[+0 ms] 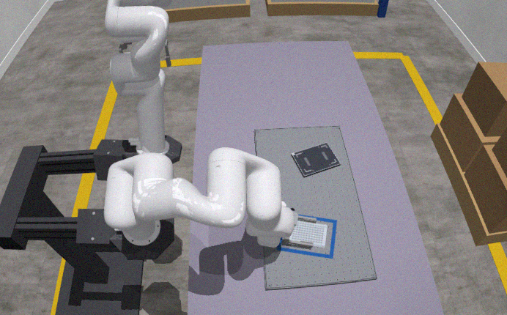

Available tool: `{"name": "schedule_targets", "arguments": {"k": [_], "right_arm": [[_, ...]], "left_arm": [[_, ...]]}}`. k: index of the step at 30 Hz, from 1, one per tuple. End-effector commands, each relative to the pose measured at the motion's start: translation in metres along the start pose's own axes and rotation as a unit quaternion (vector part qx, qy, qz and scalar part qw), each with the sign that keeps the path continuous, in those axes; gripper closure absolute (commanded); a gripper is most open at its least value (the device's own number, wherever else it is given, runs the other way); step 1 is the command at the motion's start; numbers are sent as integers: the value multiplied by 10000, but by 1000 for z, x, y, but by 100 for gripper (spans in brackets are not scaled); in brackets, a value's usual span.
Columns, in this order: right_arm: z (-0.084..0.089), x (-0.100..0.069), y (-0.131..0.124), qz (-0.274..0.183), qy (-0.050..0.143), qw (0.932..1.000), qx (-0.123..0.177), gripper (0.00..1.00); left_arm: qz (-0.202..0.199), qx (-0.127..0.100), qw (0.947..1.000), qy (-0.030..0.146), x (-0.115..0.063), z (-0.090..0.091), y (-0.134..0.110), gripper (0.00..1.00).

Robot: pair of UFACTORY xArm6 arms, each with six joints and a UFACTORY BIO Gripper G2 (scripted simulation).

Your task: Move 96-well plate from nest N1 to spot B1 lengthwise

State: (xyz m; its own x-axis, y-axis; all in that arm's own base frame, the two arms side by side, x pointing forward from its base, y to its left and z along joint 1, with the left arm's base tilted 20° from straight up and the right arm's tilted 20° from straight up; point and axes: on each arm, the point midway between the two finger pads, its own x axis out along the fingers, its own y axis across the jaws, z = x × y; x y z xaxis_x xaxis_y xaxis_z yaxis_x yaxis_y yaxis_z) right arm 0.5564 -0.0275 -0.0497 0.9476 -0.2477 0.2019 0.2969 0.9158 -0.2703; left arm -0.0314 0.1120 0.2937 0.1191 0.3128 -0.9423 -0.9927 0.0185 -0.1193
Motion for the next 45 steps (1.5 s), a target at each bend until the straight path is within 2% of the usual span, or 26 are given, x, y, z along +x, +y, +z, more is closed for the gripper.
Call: {"name": "schedule_targets", "arguments": {"k": [1, 21, 22, 45], "right_arm": [[1, 1, 0, -1, -14, 10000, 7, 100], [-2, 1, 0, -1, -14, 10000, 7, 100], [-2, 1, 0, -1, -15, 10000, 7, 63], [-2, 1, 0, -1, -15, 10000, 7, 63]], "left_arm": [[2, 1, 10000, -10, -1, 0, 0, 0], [2, 1, 10000, -10, -1, 0, 0, 0], [2, 1, 10000, -10, -1, 0, 0, 0], [2, 1, 10000, -10, -1, 0, 0, 0]]}}
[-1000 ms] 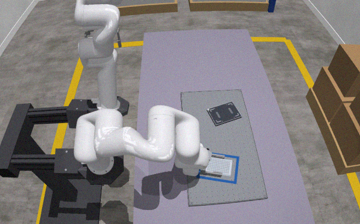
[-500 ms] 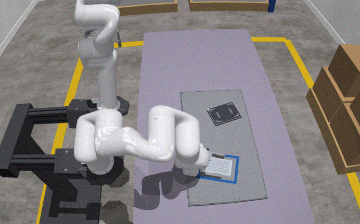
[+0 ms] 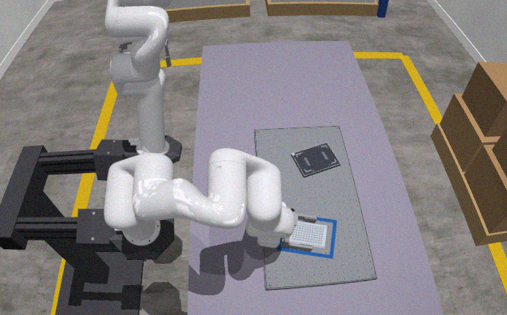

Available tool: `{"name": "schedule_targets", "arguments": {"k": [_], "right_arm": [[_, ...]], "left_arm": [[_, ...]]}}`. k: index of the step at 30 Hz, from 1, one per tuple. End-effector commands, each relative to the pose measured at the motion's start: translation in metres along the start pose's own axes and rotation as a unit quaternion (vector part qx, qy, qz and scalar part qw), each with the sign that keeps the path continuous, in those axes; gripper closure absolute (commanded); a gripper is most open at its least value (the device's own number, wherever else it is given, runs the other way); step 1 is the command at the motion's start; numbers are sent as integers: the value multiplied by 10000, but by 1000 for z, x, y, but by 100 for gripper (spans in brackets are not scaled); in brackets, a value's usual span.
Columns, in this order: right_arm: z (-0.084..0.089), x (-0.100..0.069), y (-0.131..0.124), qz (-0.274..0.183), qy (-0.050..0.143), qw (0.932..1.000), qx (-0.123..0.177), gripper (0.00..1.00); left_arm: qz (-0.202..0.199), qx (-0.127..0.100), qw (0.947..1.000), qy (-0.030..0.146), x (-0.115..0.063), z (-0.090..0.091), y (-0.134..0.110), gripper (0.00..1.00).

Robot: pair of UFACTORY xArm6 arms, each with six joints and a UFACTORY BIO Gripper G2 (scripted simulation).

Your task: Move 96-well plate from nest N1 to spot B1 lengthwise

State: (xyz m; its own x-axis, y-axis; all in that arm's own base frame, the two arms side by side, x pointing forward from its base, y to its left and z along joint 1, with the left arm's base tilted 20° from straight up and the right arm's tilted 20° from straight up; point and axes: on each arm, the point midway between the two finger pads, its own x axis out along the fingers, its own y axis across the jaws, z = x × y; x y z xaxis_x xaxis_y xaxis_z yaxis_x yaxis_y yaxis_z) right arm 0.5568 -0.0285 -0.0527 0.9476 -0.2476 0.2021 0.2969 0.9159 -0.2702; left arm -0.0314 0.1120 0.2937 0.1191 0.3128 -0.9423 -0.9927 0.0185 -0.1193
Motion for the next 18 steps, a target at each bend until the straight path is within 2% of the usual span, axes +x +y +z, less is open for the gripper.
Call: {"name": "schedule_targets", "arguments": {"k": [1, 11, 18], "right_arm": [[1, 1, 0, -1, -14, 10000, 7, 63], [1, 1, 0, -1, -14, 10000, 7, 63], [20, 1, 0, -1, -14, 10000, 7, 63]], "left_arm": [[2, 1, 10000, -10, -1, 0, 0, 0], [2, 1, 10000, -10, -1, 0, 0, 0], [2, 1, 10000, -10, -1, 0, 0, 0]]}}
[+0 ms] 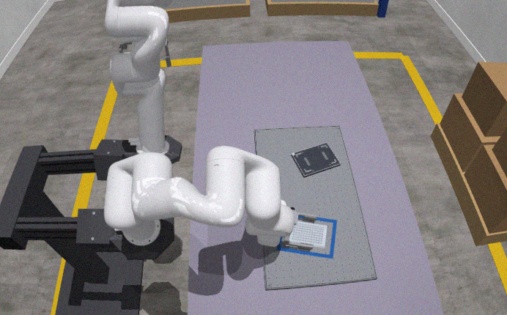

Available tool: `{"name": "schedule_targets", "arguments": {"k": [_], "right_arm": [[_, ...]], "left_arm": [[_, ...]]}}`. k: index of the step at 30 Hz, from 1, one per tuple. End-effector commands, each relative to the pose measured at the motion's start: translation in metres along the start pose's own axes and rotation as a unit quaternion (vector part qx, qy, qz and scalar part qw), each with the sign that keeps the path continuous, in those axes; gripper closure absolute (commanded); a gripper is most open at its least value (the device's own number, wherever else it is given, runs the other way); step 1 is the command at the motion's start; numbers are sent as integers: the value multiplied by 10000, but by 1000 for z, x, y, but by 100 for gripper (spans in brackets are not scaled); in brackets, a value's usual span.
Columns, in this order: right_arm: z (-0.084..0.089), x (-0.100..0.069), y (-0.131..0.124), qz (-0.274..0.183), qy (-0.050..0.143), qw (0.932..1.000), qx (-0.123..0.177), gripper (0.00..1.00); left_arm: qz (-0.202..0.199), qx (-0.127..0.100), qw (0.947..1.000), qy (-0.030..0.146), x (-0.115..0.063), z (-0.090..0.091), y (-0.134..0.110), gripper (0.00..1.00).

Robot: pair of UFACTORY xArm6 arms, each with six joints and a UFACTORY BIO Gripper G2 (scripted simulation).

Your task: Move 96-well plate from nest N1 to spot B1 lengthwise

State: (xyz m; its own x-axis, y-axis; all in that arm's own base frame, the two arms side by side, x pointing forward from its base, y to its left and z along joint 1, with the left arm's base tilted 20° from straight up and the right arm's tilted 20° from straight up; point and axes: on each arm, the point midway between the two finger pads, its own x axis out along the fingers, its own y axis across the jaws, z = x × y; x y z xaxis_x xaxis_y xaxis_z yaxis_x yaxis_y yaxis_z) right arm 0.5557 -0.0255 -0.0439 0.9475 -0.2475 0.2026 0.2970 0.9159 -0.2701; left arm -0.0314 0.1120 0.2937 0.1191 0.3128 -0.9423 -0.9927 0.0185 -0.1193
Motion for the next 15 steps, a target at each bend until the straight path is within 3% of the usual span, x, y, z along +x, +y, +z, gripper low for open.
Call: {"name": "schedule_targets", "arguments": {"k": [1, 15], "right_arm": [[13, 1, 0, -1, -11, 10000, 6, 63], [45, 1, 0, -1, -12, 10000, 7, 63]], "left_arm": [[2, 1, 10000, -10, -1, 0, 0, 0], [2, 1, 10000, -10, -1, 0, 0, 0]]}}
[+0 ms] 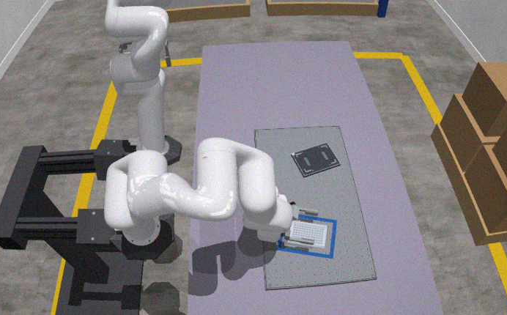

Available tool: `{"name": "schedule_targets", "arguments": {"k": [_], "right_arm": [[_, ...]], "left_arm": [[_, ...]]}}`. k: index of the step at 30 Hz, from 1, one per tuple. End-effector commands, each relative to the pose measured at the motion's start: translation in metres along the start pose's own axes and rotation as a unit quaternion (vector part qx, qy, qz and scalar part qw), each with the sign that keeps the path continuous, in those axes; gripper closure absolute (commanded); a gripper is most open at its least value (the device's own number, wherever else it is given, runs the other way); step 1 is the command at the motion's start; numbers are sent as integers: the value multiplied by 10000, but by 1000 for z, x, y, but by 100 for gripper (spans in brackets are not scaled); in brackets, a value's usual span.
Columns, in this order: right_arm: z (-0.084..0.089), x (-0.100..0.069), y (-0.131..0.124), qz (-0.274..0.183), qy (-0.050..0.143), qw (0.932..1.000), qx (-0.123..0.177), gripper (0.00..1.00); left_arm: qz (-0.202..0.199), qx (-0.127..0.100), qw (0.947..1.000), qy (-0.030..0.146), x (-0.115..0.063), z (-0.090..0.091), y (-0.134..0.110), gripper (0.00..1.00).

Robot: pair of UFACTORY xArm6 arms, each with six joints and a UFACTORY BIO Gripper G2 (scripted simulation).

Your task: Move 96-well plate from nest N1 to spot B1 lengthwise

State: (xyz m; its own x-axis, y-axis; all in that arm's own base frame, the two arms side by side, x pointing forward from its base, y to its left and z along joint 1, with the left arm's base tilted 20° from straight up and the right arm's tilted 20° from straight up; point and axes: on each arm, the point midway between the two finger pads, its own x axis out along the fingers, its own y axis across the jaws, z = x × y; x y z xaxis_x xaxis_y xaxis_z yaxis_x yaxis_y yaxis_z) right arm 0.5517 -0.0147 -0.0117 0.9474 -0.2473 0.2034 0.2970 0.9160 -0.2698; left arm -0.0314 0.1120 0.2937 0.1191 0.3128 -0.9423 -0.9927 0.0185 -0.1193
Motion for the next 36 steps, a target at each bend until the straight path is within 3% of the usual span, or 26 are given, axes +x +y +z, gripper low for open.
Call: {"name": "schedule_targets", "arguments": {"k": [1, 12, 33, 36], "right_arm": [[14, 1, 0, -1, -7, 10000, 6, 63], [37, 1, 0, -1, -8, 10000, 6, 63], [37, 1, 0, -1, -7, 10000, 6, 63], [52, 0, 1, 499, -8, 9988, 5, 63]], "left_arm": [[2, 1, 10000, -10, -1, 0, 0, 0], [2, 1, 10000, -10, -1, 0, 0, 0], [2, 1, 10000, -10, -1, 0, 0, 0], [2, 1, 10000, -10, -1, 0, 0, 0]]}}
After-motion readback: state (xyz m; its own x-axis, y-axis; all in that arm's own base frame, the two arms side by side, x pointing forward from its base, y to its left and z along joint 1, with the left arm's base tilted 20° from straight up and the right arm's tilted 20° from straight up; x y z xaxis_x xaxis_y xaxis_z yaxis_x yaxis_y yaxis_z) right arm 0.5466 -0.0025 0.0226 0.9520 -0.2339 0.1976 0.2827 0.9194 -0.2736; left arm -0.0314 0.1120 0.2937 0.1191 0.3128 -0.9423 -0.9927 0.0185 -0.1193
